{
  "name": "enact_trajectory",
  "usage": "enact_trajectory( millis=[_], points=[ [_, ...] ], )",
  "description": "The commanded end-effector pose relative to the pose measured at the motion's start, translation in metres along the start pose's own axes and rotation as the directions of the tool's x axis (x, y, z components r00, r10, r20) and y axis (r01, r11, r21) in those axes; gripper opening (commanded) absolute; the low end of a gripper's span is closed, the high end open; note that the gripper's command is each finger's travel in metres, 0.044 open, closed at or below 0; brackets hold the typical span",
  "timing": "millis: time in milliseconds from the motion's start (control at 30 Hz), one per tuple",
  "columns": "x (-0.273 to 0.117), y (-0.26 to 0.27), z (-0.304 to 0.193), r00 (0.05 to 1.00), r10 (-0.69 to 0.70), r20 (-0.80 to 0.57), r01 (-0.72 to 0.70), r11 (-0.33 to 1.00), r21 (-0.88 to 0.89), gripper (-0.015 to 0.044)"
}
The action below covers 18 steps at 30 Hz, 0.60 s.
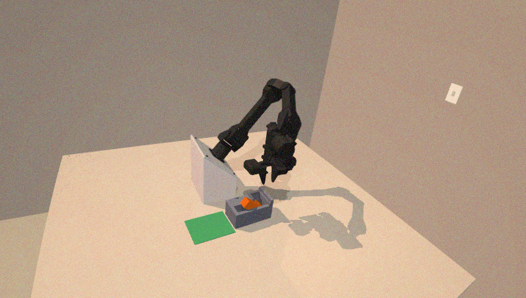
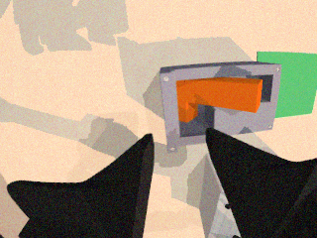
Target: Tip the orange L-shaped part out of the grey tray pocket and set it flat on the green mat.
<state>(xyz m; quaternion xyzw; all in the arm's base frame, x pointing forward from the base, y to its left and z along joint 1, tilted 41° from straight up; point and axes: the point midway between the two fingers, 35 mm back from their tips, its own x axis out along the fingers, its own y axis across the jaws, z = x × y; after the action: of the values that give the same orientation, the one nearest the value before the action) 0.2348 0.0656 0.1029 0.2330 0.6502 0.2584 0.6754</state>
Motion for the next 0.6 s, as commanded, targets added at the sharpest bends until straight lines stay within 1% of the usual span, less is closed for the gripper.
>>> enact_trajectory(
  millis=[0, 167, 233, 300, 333, 433, 500, 567],
  points=[
    [0.000, 0.000, 0.000, 1.000, 0.000, 0.001, 0.000, 1.000, 0.004, 0.0180],
    [0.000, 0.000, 0.000, 1.000, 0.000, 0.001, 0.000, 1.000, 0.004, 0.0180],
    [0.000, -0.003, 0.001, 1.000, -0.001, 0.001, 0.001, 0.998, 0.061, 0.0233],
    [0.000, -0.009, 0.003, 1.000, -0.003, 0.000, 0.003, 0.982, 0.190, 0.0280],
    [-0.001, -0.013, 0.004, 1.000, -0.004, 0.000, 0.004, 0.962, 0.274, 0.0280],
    [-0.001, -0.029, 0.006, 1.000, -0.007, -0.002, 0.007, 0.826, 0.563, 0.0280],
    [-0.002, -0.040, 0.008, 1.000, -0.007, -0.003, 0.007, 0.677, 0.736, 0.0280],
    [-0.002, -0.051, 0.009, 1.000, -0.007, -0.005, 0.008, 0.491, 0.871, 0.0280]
  ],
)
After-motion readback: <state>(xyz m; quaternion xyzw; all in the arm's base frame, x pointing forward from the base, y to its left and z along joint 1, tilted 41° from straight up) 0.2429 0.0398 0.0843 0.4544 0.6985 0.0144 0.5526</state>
